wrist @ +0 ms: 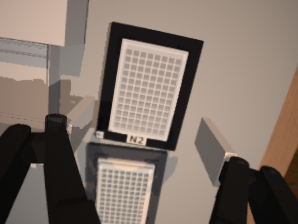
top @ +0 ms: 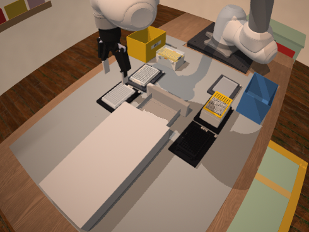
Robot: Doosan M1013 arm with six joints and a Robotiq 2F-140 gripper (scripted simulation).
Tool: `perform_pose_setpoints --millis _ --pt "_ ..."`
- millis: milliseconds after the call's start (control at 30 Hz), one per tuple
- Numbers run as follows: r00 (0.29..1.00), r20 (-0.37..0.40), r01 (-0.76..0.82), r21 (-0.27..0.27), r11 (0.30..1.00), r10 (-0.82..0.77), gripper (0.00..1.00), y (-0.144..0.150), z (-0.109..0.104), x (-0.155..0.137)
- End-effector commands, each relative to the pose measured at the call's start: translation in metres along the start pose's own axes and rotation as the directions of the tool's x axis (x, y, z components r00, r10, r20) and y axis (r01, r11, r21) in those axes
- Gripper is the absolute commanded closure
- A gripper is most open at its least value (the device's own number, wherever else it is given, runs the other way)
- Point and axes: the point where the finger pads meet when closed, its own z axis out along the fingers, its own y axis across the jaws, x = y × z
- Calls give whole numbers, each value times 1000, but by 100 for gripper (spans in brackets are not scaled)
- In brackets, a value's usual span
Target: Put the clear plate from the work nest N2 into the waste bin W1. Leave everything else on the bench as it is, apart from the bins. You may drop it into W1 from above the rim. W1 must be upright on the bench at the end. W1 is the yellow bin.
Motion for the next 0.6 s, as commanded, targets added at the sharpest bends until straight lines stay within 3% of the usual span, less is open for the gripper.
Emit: perform_pose_setpoints --millis 0,567 --pt "1000 0 0 0 1000 0 30 0 4 0" --pt "1000 0 0 0 1000 0 30 0 24 0"
